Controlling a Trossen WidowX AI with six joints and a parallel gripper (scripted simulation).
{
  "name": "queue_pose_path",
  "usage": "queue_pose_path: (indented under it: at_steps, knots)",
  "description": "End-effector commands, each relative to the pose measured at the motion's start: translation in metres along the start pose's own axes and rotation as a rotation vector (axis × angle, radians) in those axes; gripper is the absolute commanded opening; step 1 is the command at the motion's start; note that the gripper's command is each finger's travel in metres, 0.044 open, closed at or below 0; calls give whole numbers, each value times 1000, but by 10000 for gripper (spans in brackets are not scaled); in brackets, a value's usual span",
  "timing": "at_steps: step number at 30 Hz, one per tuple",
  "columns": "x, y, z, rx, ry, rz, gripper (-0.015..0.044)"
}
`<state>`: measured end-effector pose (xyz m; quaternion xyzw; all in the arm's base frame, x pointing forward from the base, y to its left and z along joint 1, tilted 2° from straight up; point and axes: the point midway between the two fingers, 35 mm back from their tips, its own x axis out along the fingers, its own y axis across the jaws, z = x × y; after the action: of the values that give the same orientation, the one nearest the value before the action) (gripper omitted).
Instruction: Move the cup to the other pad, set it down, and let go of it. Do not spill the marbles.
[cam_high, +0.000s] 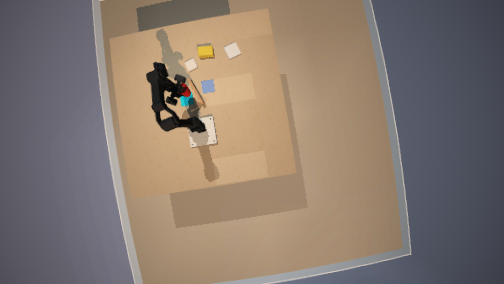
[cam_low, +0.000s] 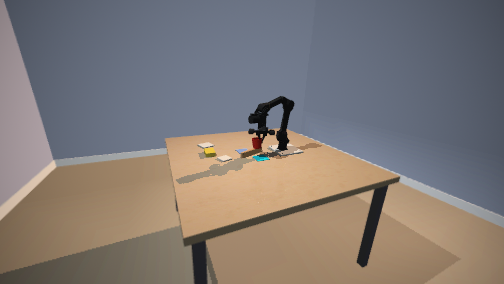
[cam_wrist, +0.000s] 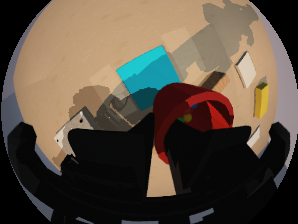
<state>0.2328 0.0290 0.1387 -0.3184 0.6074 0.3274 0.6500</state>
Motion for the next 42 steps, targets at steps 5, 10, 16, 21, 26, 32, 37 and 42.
queue_pose_path:
  at_steps: [5, 10, 16, 21, 26, 32, 37, 42]
  knots:
    - [-1, 11, 8, 6, 2, -4, 0]
    - [-2, 18, 13, 6, 2, -3, 0]
    - [-2, 26, 19, 6, 1, -2, 0]
    - [-3, 33, 23, 6, 0, -2, 0]
    - [0, 33, 23, 6, 0, -2, 0]
    - [7, 33, 24, 6, 0, -2, 0]
    - [12, 33, 24, 6, 0, -2, 0]
    - [18, 34, 25, 6, 0, -1, 0]
